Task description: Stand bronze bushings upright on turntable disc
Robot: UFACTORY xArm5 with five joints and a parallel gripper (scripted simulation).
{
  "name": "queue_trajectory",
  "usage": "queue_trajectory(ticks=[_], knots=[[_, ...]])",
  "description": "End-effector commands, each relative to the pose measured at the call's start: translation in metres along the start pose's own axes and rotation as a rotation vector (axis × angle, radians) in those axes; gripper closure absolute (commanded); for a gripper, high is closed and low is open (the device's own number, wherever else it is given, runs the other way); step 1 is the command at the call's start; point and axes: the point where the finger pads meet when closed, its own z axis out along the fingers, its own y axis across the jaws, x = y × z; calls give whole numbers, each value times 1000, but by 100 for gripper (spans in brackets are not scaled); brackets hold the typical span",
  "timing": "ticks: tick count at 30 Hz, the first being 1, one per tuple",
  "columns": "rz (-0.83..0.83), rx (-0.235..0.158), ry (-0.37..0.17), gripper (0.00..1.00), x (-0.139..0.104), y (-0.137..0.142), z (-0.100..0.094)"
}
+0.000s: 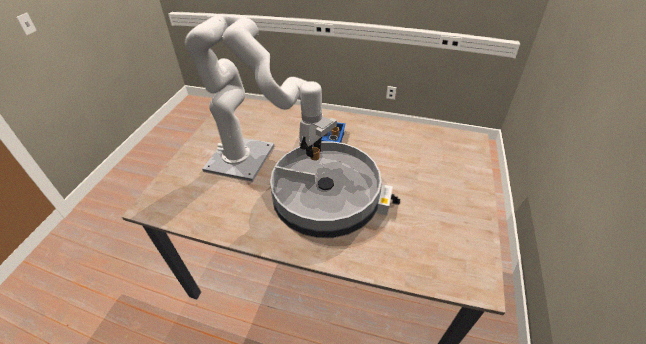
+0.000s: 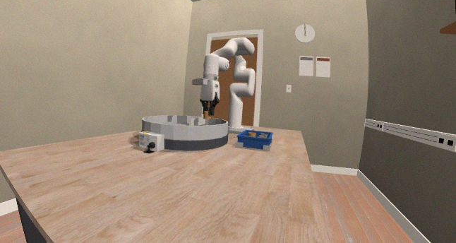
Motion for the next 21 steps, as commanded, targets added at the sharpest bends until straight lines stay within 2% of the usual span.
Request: queue_trajectory(ticks=[1,12,21], knots=[[0,1,3,100,1,0,-1],[0,1,3,100,1,0,1],[0,1,3,100,1,0,12]])
